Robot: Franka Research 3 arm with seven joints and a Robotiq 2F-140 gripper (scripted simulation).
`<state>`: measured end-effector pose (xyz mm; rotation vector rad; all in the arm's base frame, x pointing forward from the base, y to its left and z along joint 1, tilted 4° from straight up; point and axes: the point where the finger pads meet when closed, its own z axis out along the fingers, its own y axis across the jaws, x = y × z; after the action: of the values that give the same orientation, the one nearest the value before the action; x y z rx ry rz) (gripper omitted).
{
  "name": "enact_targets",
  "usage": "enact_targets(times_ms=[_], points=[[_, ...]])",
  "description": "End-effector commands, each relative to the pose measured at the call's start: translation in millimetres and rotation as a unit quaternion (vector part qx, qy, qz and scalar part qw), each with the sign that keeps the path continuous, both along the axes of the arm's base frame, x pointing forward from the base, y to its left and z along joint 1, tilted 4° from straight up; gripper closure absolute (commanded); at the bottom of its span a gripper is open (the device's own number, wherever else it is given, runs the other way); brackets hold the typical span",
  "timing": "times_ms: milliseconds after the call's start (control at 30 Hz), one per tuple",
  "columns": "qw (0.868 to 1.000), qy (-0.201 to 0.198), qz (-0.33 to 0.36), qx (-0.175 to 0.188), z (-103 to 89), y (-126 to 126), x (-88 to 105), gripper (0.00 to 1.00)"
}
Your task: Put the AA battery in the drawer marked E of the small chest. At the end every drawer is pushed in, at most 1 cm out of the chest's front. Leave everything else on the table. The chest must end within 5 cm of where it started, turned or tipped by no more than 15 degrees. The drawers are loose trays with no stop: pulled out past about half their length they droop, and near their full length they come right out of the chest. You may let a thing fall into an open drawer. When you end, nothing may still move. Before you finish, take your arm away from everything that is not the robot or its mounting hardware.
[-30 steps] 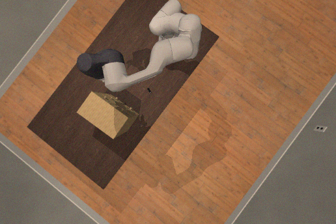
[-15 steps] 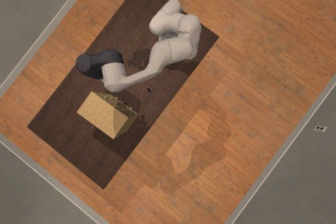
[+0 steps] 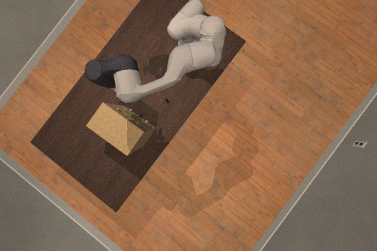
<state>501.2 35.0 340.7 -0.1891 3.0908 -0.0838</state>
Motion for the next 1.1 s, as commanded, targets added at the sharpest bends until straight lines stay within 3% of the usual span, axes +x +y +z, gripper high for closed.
enact_targets(times_ms=[0, 600, 1067], points=[[1.000, 0.001, 0.001, -0.001, 2.4, -5.1, -6.1, 0.00], [1.000, 0.003, -0.003, -0.002, 26.0, -46.1, -53.3, 0.00], [1.000, -0.001, -0.003, -0.002, 26.9, -48.9, -55.8, 0.00]])
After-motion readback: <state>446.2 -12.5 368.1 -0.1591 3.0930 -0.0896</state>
